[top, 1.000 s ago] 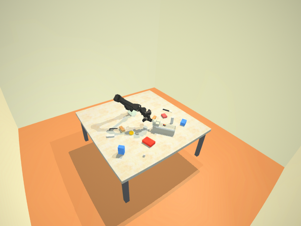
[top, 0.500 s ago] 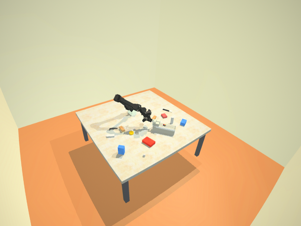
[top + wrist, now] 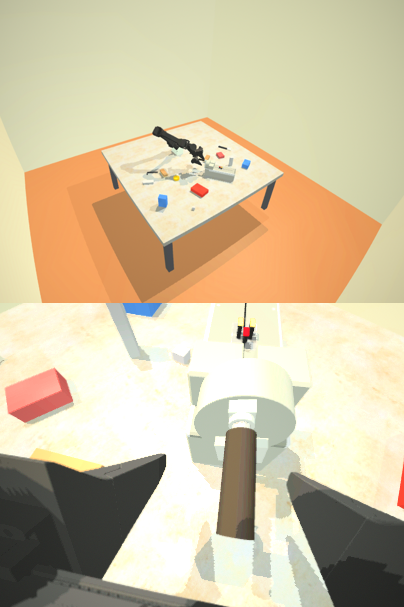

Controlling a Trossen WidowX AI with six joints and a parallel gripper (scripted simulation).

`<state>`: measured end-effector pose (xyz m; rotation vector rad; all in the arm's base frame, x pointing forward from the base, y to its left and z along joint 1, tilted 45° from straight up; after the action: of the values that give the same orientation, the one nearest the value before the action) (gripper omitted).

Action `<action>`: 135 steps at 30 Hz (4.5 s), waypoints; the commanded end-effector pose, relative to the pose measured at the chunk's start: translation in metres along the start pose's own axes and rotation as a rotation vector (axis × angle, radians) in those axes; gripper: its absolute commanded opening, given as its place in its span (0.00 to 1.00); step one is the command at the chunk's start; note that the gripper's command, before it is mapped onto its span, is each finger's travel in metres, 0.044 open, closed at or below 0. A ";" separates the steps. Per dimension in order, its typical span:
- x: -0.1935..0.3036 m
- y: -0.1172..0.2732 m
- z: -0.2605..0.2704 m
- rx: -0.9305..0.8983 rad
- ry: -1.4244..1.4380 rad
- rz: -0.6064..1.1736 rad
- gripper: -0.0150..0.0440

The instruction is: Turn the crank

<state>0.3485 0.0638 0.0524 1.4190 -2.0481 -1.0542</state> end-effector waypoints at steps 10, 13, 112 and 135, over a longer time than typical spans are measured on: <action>-0.037 0.037 -0.011 0.009 -0.004 -0.008 1.00; -0.050 0.048 -0.014 0.005 -0.003 -0.008 1.00; -0.095 0.055 -0.031 0.059 -0.072 0.033 1.00; -0.046 0.045 -0.015 -0.012 0.009 -0.009 1.00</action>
<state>0.3521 0.1168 0.1087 1.4253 -2.0361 -1.0594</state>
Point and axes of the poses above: the point midway between the two fingers, 35 mm back from their tips, its own y axis back along the fingers, its own z axis across the jaws, x = y × z, the point moved 3 cm from there along y, back along the fingers, and after that the axes turned 14 degrees about y, right-handed, at the moved point
